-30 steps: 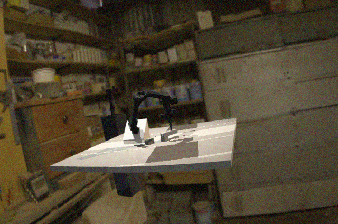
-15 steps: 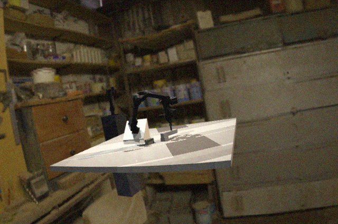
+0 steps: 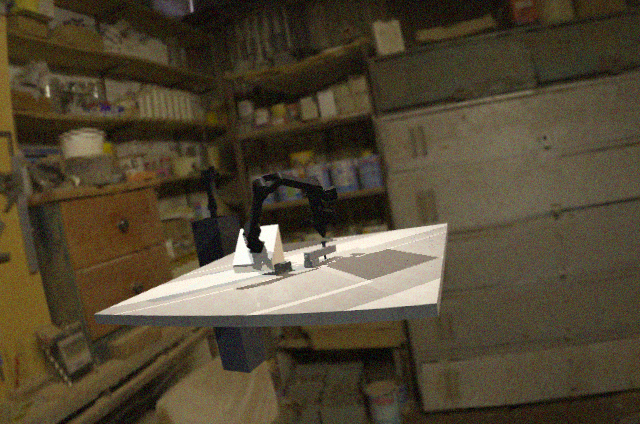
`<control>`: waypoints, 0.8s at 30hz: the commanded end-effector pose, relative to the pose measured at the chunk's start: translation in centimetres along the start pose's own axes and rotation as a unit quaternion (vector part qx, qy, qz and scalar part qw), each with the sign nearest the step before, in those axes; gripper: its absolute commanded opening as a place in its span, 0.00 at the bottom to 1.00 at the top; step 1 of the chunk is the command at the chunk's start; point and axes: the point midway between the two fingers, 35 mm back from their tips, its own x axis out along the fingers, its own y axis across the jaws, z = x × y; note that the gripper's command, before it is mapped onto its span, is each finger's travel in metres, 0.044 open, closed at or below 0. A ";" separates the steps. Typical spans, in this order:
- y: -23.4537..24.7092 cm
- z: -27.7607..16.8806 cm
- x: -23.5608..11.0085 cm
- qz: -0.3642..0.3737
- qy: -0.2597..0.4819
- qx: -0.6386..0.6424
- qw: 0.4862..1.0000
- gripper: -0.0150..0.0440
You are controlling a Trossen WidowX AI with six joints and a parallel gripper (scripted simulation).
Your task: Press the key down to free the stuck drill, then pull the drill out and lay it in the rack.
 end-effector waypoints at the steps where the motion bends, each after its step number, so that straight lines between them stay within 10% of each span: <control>1: -0.4 -0.5 1.1 -0.019 0.020 -0.009 1.000 0.34; 9: 0.2 0.2 -6.3 -0.018 0.021 -0.009 1.000 0.70; 16: -2.4 1.3 -4.3 -0.007 0.018 -0.133 0.991 1.00; 24: -8.7 2.0 -1.0 0.005 0.022 -0.410 0.912 1.00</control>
